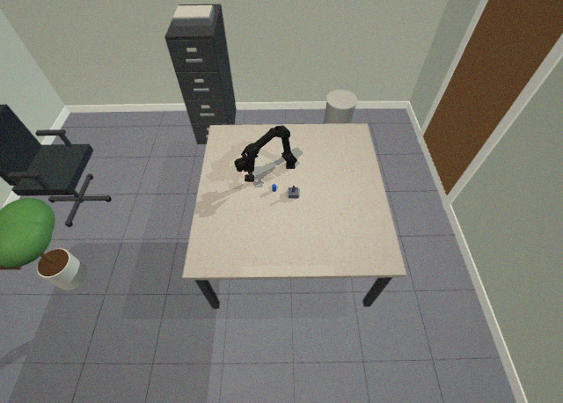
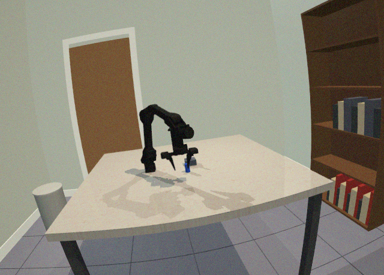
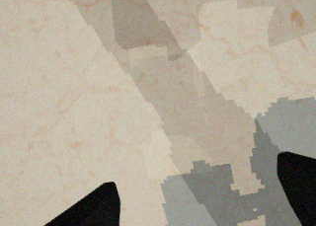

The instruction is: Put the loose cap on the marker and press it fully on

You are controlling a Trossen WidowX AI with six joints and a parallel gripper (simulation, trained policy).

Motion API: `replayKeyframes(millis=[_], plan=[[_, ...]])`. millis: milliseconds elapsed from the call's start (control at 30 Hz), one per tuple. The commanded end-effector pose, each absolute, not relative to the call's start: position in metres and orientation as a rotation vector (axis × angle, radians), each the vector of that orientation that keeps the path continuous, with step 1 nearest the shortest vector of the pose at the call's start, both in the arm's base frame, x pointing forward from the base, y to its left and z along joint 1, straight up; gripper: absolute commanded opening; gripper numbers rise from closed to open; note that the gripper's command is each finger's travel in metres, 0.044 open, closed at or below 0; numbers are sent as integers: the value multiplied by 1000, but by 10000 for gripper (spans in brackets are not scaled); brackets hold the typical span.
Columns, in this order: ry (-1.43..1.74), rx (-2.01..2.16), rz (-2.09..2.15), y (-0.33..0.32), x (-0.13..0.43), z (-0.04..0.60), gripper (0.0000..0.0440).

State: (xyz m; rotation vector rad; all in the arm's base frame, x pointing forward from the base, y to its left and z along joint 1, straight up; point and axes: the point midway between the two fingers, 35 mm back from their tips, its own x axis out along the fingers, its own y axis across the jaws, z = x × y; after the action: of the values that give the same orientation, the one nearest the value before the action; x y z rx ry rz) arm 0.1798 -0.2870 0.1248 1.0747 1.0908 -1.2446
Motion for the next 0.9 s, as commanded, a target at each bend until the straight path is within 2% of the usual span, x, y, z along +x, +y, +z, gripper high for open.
replayKeyframes(millis=[0, 867], plan=[[1090, 1080, -1246, -285, 186, 126, 321], [1182, 1111, -1176, -239, 231, 122, 316]])
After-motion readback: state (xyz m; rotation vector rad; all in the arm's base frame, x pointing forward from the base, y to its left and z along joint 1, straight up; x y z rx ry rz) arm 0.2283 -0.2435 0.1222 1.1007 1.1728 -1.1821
